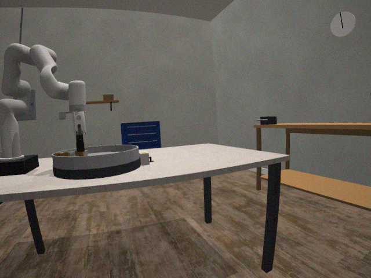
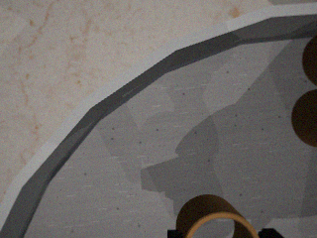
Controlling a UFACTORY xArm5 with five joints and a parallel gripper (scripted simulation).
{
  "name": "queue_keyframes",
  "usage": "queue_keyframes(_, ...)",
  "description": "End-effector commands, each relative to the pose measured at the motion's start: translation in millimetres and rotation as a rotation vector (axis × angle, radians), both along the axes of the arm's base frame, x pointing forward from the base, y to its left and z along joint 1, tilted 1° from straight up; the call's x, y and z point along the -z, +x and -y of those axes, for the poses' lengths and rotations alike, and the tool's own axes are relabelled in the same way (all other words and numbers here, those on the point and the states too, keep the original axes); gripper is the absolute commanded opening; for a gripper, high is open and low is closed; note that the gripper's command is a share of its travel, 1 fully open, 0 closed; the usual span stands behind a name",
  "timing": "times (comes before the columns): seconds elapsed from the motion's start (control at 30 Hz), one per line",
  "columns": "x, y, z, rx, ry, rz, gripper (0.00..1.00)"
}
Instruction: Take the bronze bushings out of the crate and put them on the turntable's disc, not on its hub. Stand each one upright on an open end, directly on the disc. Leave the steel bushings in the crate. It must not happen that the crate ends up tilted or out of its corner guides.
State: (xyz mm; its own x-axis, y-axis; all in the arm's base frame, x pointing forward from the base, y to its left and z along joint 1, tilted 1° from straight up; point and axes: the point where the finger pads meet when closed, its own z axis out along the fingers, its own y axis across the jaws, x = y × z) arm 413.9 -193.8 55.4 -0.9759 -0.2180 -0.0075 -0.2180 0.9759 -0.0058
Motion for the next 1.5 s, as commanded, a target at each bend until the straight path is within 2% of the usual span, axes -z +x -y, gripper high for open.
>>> queue_keyframes(0.0, 3.3, 1.6, 0.8, 0.0, -0.002, 0.004, 0.0)
queue_keyframes(1.47, 9.7, 1.8, 0.9, 0.0, -0.002, 0.004, 0.0)
